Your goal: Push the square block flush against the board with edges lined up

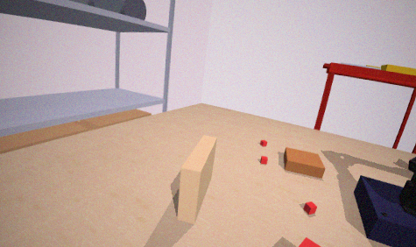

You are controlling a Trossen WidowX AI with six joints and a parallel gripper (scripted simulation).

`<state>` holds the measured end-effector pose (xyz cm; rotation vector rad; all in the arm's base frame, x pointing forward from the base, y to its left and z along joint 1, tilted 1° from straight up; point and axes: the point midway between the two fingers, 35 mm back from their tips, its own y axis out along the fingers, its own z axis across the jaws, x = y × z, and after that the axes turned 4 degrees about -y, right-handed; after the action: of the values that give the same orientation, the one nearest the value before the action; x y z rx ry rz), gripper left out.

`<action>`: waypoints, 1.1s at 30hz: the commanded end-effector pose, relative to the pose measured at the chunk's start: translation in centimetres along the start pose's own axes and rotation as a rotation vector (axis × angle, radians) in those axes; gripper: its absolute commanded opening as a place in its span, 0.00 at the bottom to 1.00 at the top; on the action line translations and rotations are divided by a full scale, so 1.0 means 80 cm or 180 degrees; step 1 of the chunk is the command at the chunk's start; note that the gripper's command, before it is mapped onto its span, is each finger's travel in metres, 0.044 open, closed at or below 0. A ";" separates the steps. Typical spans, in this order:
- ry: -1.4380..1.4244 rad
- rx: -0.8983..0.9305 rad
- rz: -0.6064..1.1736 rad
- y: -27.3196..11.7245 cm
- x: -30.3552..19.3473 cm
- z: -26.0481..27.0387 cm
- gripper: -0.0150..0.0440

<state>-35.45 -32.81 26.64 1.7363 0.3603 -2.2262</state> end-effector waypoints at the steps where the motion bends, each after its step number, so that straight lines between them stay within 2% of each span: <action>1: 0.0000 0.0000 0.0000 0.000 0.000 0.000 0.89; 6: -0.0014 0.0034 -0.0059 0.014 0.005 -0.003 0.67; 15: -0.0304 -0.0197 -0.0120 0.097 0.002 -0.030 0.26; 20: -0.0415 -0.0296 -0.0127 0.125 -0.001 -0.042 0.25; 33: -0.0764 -0.0788 -0.0173 0.244 -0.007 -0.115 0.25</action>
<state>-21.95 -45.90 24.94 1.3914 0.5717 -2.2813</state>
